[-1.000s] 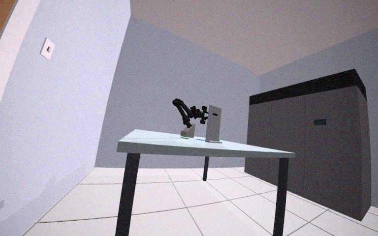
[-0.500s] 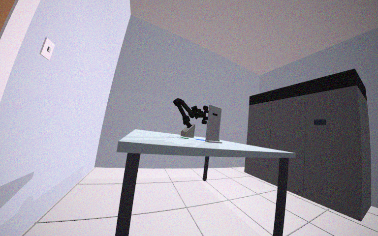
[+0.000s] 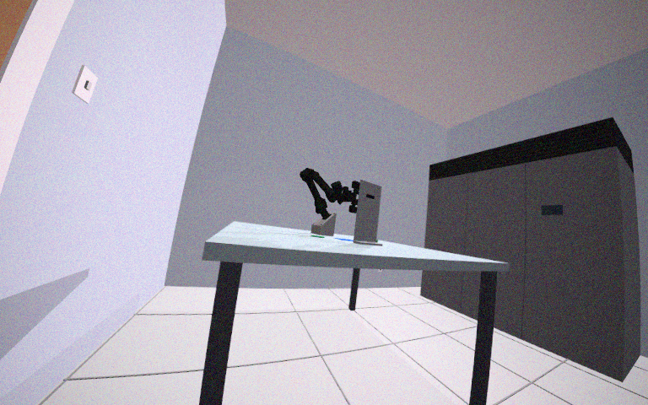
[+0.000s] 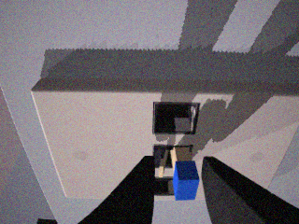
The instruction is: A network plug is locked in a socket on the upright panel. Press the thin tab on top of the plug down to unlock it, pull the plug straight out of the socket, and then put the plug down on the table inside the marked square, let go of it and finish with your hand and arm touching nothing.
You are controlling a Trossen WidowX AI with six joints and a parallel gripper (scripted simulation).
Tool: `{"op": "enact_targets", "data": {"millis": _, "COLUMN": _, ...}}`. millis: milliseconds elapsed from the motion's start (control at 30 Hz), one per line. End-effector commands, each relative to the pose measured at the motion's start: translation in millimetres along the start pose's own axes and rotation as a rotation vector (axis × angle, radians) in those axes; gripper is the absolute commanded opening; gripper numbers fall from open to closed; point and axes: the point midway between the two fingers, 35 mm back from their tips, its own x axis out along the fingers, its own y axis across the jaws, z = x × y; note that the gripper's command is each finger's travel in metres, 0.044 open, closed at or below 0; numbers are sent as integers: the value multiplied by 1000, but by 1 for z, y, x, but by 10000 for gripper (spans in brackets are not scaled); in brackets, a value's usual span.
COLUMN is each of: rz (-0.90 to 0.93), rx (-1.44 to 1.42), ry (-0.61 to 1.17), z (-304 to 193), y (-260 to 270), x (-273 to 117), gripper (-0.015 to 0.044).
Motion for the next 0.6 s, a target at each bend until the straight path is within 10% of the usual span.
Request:
{"op": "enact_targets", "data": {"millis": 0, "rz": 0, "rx": -3, "ry": 7, "z": -2, "y": -1, "x": 2, "gripper": 57}}
{"op": "enact_targets", "data": {"millis": 567, "rz": 0, "rx": -3, "ry": 7, "z": -2, "y": -1, "x": -1, "gripper": 0}}
